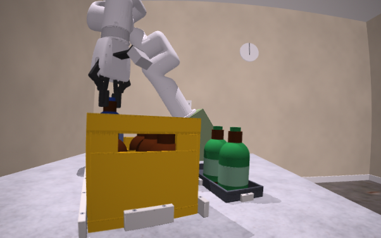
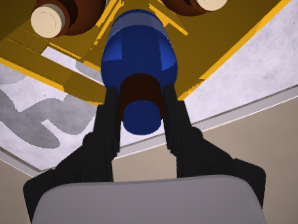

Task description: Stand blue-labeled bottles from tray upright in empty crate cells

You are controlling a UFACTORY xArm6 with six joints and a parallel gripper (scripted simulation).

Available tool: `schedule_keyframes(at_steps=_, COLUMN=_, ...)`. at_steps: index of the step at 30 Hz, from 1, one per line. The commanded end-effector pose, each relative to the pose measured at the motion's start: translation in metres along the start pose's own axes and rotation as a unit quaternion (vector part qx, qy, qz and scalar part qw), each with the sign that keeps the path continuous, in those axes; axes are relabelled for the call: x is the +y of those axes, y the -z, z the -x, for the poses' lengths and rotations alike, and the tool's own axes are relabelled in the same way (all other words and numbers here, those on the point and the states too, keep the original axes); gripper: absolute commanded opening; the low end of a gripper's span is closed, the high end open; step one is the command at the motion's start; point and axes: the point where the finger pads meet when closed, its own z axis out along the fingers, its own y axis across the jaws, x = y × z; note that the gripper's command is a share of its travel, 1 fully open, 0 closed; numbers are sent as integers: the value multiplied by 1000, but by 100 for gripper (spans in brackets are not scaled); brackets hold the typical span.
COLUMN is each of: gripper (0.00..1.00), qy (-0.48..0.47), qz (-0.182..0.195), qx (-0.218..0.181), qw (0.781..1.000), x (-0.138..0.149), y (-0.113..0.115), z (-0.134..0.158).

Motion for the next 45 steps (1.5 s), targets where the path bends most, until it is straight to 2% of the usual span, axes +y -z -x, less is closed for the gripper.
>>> schedule_keyframes(at_steps=1, gripper=0, qy=-1, qz=2, qx=1, qw=1000, x=1, y=1, z=0)
schedule_keyframes(at_steps=26, gripper=0, qy=-1, qz=2, qx=1, qw=1000, x=1, y=-1, z=0)
schedule_keyframes(at_steps=45, gripper=0, qy=-1, qz=2, qx=1, qw=1000, x=2, y=-15, z=0)
